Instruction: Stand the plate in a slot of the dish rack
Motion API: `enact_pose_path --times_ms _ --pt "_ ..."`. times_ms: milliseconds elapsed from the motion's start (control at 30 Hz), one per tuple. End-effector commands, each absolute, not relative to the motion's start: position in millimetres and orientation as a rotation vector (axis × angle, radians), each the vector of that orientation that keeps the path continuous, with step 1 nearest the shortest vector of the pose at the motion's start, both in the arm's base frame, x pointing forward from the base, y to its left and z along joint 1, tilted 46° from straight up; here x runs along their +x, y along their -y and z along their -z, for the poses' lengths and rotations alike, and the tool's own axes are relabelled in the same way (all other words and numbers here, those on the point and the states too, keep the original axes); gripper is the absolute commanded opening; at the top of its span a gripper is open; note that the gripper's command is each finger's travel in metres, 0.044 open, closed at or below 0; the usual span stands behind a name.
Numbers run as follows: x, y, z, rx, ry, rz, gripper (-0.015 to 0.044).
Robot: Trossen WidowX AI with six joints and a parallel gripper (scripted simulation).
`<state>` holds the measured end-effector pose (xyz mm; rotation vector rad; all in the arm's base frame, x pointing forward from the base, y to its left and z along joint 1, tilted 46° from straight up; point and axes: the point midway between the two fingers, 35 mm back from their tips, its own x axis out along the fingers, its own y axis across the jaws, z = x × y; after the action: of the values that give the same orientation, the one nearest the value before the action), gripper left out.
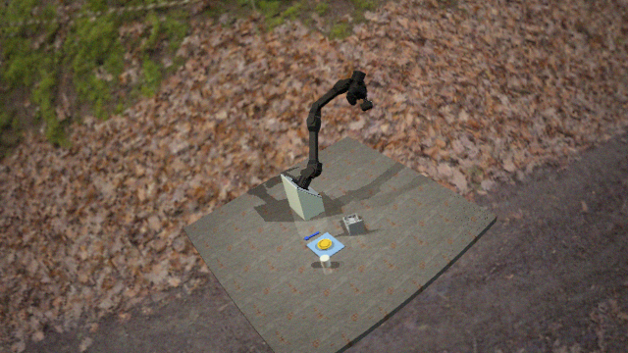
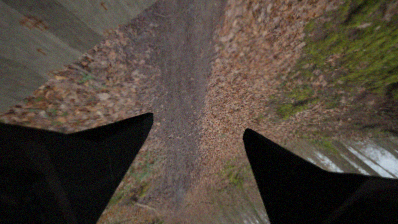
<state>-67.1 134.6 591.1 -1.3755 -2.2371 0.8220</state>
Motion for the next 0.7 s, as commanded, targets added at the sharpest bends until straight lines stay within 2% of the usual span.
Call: enact_pose_path --times_ms 0,300,667 --pt "-66.0 -135.2 -591.1 -1.379 2.233 -0.822 0.04" --pt "-6.4 -164.9 -585.7 -1.476 2.01 -0.877 0.04" --pt "41.7 -177.1 -571.6 -1.518 1.799 -0.946 0.04"
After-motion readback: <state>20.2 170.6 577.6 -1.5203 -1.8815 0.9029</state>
